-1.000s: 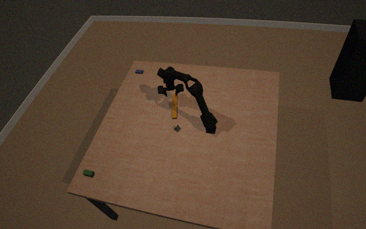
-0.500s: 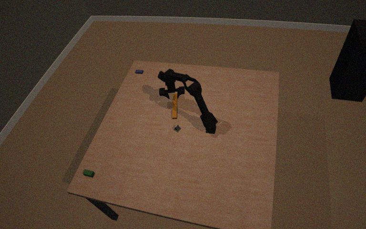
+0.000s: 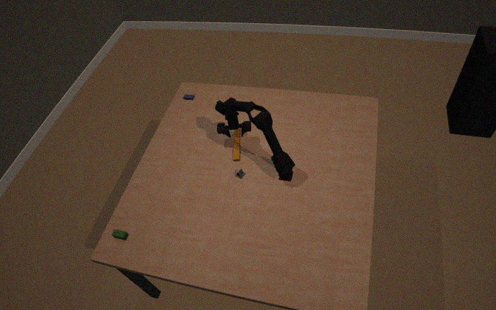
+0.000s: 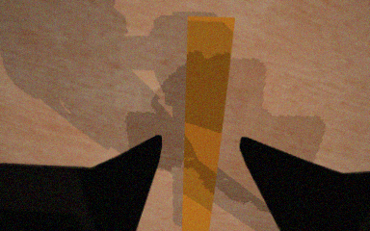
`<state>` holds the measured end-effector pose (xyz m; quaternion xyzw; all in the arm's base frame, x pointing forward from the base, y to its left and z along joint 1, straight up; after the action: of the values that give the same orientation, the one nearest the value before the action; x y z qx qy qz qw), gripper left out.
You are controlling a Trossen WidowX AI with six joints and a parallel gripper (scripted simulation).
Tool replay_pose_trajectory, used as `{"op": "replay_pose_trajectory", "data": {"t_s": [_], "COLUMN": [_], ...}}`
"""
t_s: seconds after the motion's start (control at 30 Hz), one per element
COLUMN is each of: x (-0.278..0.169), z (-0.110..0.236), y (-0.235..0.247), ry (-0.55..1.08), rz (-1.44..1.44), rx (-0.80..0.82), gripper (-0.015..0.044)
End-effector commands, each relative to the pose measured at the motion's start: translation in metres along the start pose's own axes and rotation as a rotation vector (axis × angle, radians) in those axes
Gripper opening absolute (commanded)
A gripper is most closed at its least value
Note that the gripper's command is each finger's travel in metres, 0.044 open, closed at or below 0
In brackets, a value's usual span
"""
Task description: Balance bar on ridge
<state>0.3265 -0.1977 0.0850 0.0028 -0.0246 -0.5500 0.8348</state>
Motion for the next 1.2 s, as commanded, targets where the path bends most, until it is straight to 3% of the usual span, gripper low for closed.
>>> {"op": "replay_pose_trajectory", "data": {"t_s": [0.0, 0.83, 1.03, 1.17], "x": [-0.002, -0.002, -0.002, -0.002], "z": [-0.009, -0.022, -0.021, -0.021], "y": [-0.002, -0.002, -0.002, -0.002], "ry": [0.006, 0.006, 0.007, 0.007], "rz": [-0.003, -0.003, 0.000, 0.000], "rx": [-0.009, -0.009, -0.005, -0.005], "gripper": [0.0315, 0.0315, 0.0157, 0.0131]}}
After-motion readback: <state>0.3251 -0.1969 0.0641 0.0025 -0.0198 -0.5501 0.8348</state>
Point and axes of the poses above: the point midway between the two fingers, 35 mm back from their tips, its own z axis back along the fingers, its own y axis across the jaws, x = y × z, the point moved 1 cm from there along z, back along the fingers, and after that the axes turned 9 degrees about z, right-handed, at the moved point
